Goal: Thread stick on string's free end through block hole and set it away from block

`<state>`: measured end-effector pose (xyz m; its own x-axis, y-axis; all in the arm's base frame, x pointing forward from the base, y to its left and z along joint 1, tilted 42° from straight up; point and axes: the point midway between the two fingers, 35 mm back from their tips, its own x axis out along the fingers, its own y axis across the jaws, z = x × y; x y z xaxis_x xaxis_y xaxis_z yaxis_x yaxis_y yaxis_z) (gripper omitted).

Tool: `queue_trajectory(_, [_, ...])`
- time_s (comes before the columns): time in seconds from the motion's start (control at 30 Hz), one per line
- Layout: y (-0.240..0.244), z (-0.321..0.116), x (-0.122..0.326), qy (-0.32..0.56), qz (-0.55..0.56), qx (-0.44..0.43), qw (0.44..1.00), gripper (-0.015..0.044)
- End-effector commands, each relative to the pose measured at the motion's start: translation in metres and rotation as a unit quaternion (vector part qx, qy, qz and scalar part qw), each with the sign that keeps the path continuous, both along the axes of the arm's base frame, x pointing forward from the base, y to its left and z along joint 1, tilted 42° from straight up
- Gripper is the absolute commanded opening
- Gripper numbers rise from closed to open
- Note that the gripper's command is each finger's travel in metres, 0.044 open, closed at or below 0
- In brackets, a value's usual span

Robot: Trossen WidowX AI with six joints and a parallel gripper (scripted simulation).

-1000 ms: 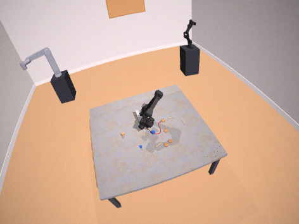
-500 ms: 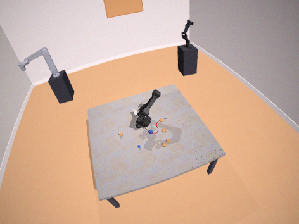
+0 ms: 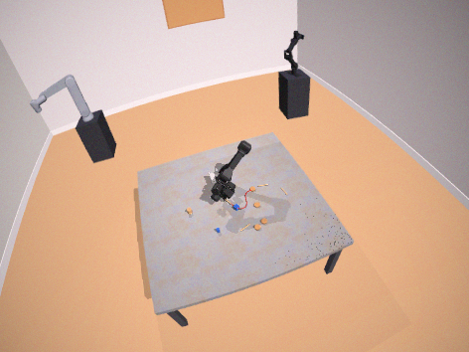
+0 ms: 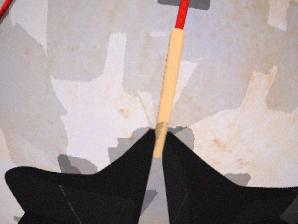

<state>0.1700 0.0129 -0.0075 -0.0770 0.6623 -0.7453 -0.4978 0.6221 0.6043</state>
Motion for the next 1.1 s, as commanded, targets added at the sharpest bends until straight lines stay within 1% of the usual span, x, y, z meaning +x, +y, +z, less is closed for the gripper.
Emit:
queue_trajectory(0.0, [0.001,-0.006,-0.007,0.001,0.000,-0.002,1.000,0.0000])
queue_trajectory(0.2, [0.001,-0.006,-0.007,0.001,0.000,-0.002,1.000,0.0000])
queue_trajectory(0.47, [-0.004,0.002,-0.004,0.003,-0.003,0.001,1.000,0.0210])
queue_trajectory(0.67, [-0.047,0.058,-0.001,0.010,-0.006,0.010,1.000,0.0210])
queue_trajectory(0.83, [-0.049,0.060,-0.001,0.010,-0.006,0.010,1.000,0.0210])
queue_trajectory(1.07, [-0.048,0.057,0.001,0.008,-0.010,0.009,1.000,0.0394])
